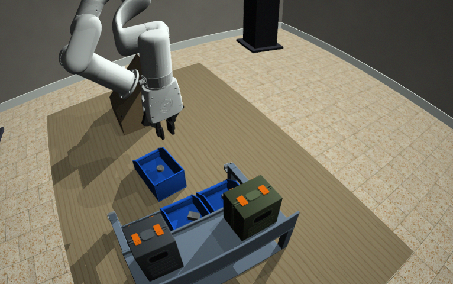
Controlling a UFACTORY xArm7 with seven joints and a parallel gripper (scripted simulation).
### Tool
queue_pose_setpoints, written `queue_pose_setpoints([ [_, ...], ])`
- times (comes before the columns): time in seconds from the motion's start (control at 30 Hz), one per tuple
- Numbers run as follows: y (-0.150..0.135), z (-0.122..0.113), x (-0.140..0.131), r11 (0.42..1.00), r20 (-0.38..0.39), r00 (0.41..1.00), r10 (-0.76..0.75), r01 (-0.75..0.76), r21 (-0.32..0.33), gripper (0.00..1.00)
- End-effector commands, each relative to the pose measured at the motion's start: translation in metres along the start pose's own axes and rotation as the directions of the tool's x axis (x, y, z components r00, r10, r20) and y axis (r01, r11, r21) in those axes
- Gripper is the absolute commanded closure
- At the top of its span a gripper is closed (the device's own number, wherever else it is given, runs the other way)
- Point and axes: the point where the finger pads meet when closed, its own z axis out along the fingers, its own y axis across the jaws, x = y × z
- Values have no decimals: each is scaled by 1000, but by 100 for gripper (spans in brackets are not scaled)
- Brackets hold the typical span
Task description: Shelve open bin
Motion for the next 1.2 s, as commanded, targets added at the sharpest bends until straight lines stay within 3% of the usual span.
queue_pose_setpoints([
  [0.0, 0, -2, -1, 1000, 4, 1000, 0, 0, -1, 72],
  [0.27, 0, -2, -1, 1000, 4, 1000, 0, 0, -1, 72],
  [0.43, 0, 28, -1, 1000, 4, 1000, 0, 0, -1, 72],
  [0.83, 0, 28, -1, 1000, 4, 1000, 0, 0, -1, 72],
  [1.0, 0, 73, -1, 1000, 4, 1000, 0, 0, -2, 72],
  [1.17, 0, 73, -1, 1000, 4, 1000, 0, 0, -2, 72],
])
